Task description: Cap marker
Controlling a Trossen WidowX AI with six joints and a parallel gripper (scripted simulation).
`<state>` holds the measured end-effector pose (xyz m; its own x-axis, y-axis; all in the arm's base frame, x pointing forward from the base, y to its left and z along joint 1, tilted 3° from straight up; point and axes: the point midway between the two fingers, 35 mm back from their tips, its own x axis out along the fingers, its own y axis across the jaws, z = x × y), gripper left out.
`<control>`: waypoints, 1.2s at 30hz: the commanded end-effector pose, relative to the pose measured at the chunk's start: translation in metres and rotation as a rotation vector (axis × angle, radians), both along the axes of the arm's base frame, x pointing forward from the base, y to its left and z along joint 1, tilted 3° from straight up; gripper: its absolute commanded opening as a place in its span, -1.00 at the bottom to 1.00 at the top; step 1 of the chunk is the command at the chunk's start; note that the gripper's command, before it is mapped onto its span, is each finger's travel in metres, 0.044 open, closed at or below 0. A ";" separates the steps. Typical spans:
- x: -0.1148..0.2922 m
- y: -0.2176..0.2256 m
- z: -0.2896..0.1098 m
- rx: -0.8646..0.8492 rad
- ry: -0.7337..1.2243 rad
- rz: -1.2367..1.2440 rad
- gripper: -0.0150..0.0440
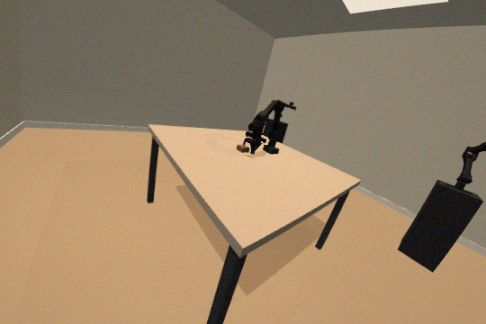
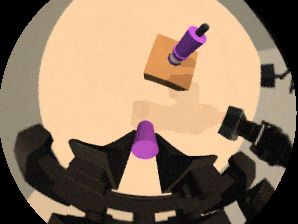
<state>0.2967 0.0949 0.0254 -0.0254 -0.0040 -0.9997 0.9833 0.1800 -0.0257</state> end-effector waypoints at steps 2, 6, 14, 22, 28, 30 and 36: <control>0.001 0.000 0.021 -0.002 -0.011 -0.002 -0.49; 0.000 0.000 0.032 -0.002 -0.011 -0.002 -0.49; 0.003 -0.011 0.039 -0.003 -0.011 -0.001 -0.49; 0.007 -0.038 0.053 -0.006 -0.013 0.000 -0.49; 0.008 -0.059 0.064 -0.008 -0.013 -0.001 -0.49; 0.007 -0.066 0.067 -0.009 -0.013 -0.001 -0.49; 0.006 -0.087 0.078 -0.011 -0.012 -0.001 -0.49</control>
<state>0.3030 0.0212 0.0939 -0.0231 -0.0093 -0.9997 0.9842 0.1756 -0.0244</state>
